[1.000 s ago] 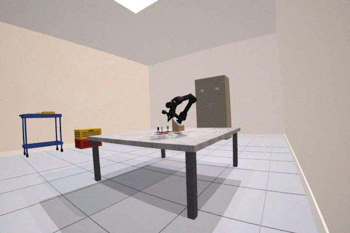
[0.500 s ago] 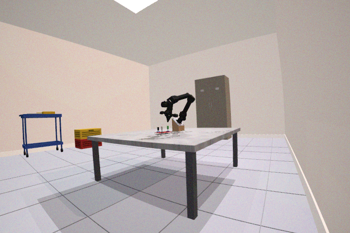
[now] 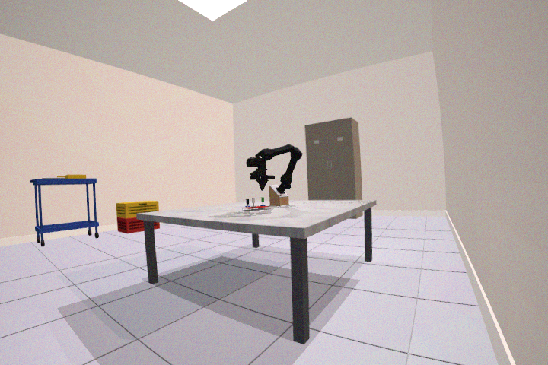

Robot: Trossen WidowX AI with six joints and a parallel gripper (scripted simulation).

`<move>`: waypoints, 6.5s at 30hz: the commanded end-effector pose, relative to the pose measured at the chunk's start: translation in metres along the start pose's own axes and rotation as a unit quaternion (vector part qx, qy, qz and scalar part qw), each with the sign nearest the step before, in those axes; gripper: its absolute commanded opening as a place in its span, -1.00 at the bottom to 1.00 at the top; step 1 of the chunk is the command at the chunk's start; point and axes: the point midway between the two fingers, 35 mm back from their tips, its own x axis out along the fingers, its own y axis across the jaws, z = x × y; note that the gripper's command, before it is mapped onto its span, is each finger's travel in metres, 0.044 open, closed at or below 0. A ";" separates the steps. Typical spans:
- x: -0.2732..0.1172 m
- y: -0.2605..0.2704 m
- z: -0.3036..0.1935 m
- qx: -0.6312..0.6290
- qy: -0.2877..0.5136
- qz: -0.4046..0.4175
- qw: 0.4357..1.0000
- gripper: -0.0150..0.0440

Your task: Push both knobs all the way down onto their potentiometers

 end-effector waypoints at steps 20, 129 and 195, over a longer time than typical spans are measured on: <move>0.029 0.001 -0.001 0.031 0.000 0.018 0.999 -0.49; 0.062 0.002 -0.001 0.031 0.001 0.019 0.999 -0.49; 0.070 0.003 -0.001 0.031 0.001 0.019 0.999 -0.49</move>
